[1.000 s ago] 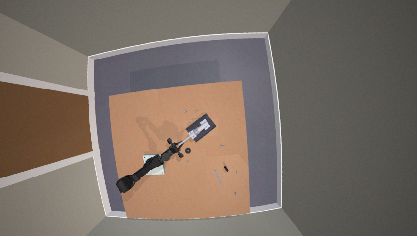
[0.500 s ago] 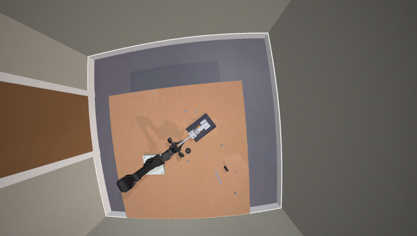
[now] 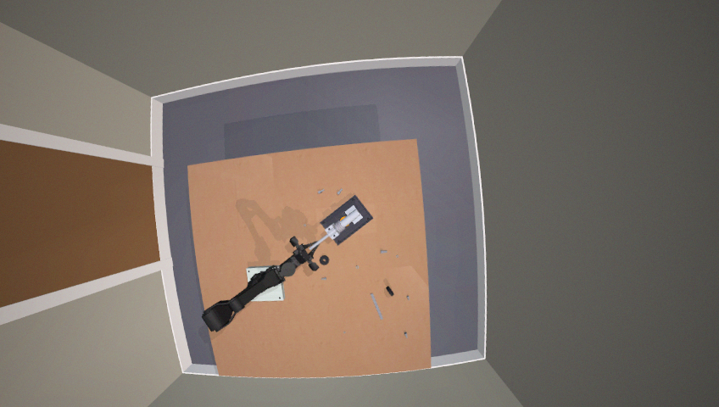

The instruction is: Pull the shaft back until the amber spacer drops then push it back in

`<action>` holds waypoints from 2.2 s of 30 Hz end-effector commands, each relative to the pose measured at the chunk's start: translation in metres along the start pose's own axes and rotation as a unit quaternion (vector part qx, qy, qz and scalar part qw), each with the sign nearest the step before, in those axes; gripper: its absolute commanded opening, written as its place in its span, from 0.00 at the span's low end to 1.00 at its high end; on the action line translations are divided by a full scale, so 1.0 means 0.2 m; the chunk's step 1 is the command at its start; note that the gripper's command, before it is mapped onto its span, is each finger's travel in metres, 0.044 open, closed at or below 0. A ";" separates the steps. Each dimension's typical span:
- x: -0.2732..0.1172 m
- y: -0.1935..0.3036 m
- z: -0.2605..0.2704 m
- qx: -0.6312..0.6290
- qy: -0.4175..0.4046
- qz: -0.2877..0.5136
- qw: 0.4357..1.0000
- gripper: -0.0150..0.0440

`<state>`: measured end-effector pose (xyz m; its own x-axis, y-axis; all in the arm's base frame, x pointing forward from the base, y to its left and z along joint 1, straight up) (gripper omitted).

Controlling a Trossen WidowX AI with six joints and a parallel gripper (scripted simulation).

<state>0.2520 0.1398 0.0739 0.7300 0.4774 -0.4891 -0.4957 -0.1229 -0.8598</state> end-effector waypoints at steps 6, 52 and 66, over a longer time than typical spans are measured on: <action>0.02 -0.02 0.00 0.000 0.001 -0.003 1.000 0.25; 0.09 -0.06 0.01 0.000 0.001 -0.004 1.000 0.25; 0.12 -0.08 0.01 0.000 0.001 -0.004 1.000 0.25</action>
<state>0.2732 0.1535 0.0747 0.7333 0.4744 -0.4870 -0.4918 -0.1245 -0.8618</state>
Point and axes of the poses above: the point midway between the two fingers, 35 mm back from their tips, its own x axis out along the fingers, its own z axis across the jaws, y = z × x, the point moved 4 cm from there along -x, back along the fingers, and after that the axes turned 10 degrees about x, right-handed, at the moved point
